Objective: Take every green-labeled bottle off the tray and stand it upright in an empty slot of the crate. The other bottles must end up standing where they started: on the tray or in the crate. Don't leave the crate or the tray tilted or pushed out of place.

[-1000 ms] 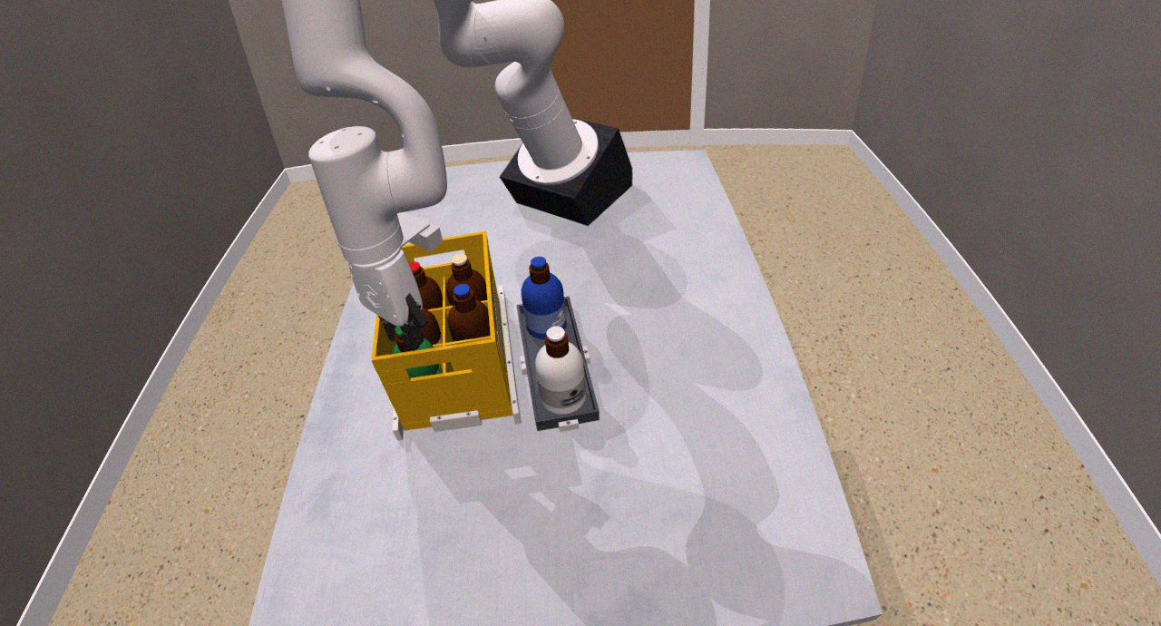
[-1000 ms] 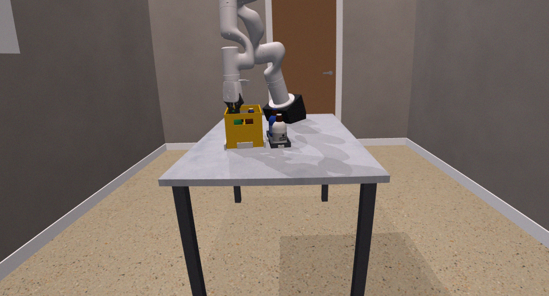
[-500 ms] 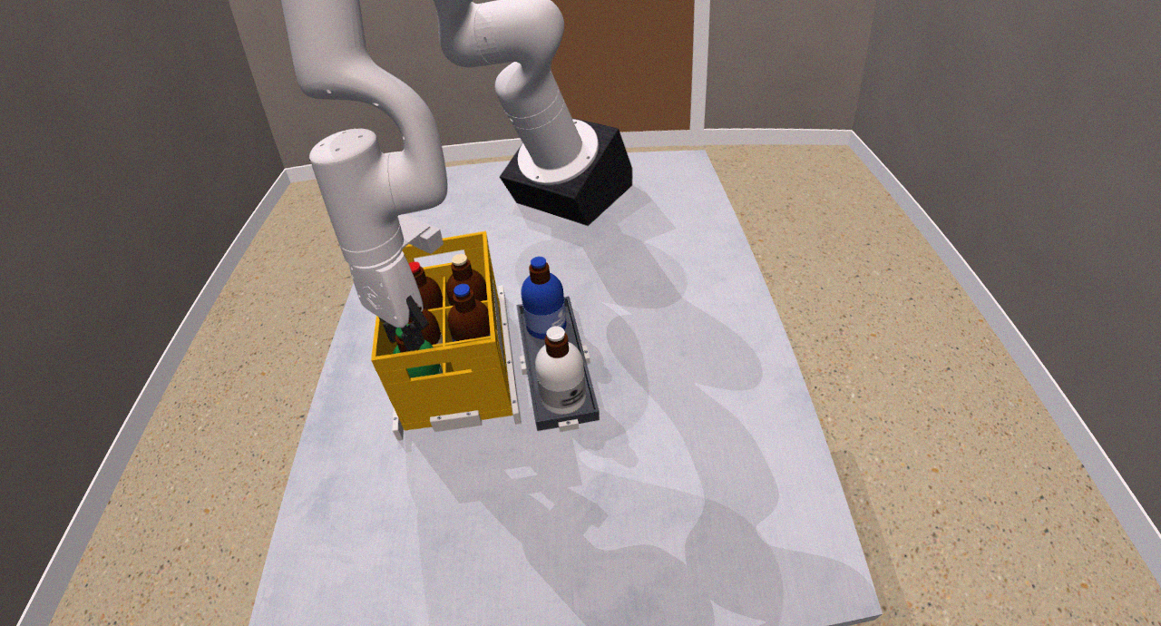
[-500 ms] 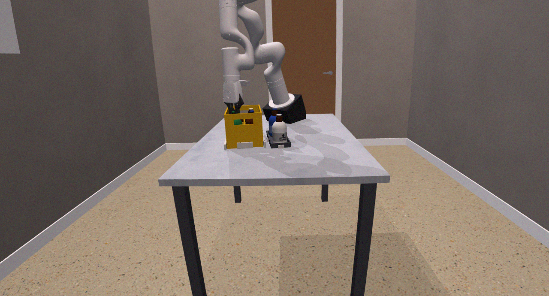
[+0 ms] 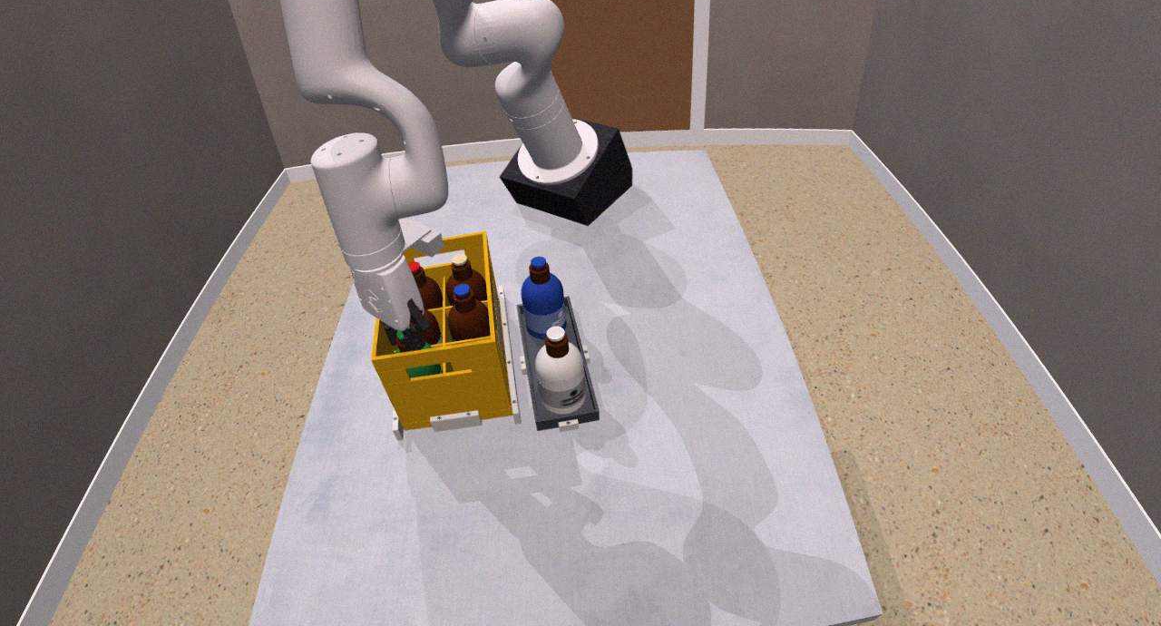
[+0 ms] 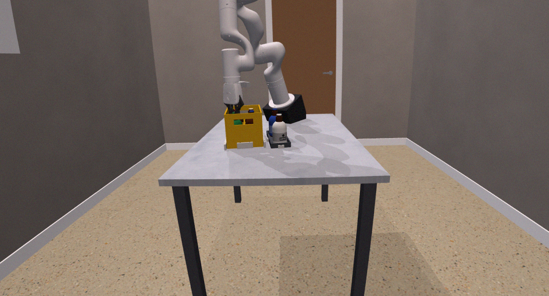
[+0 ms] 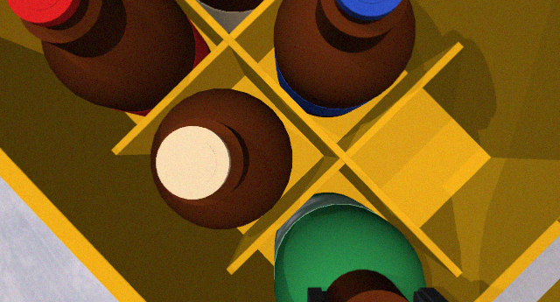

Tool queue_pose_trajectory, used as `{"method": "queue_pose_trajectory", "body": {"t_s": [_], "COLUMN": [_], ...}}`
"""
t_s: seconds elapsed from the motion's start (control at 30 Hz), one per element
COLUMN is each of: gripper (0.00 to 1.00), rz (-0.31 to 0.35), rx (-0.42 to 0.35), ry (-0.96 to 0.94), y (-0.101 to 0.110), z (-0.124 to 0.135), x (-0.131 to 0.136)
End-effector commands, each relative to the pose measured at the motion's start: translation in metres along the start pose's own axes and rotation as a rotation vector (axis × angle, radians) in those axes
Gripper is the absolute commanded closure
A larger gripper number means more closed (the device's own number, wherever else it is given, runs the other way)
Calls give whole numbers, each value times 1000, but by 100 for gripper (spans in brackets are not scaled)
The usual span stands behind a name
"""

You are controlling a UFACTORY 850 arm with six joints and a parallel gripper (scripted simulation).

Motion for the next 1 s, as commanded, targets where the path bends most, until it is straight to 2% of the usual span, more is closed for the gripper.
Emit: {"method": "queue_pose_trajectory", "body": {"t_s": [0.0,0.97], "gripper": [100,100], "rz": [1,1], "rx": [-2,-2], "ry": [0,0], "y": [-1,-9], "z": [1,1], "x": [0,0]}}
Point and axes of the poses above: the point where the finger pads meet when closed, its own y axis back along the fingers, its own x axis across the jaws, z = x × y, the point moved 9 cm from there along y, back along the fingers, and after that the axes turned 3 degrees about -y, right-handed, at the moved point
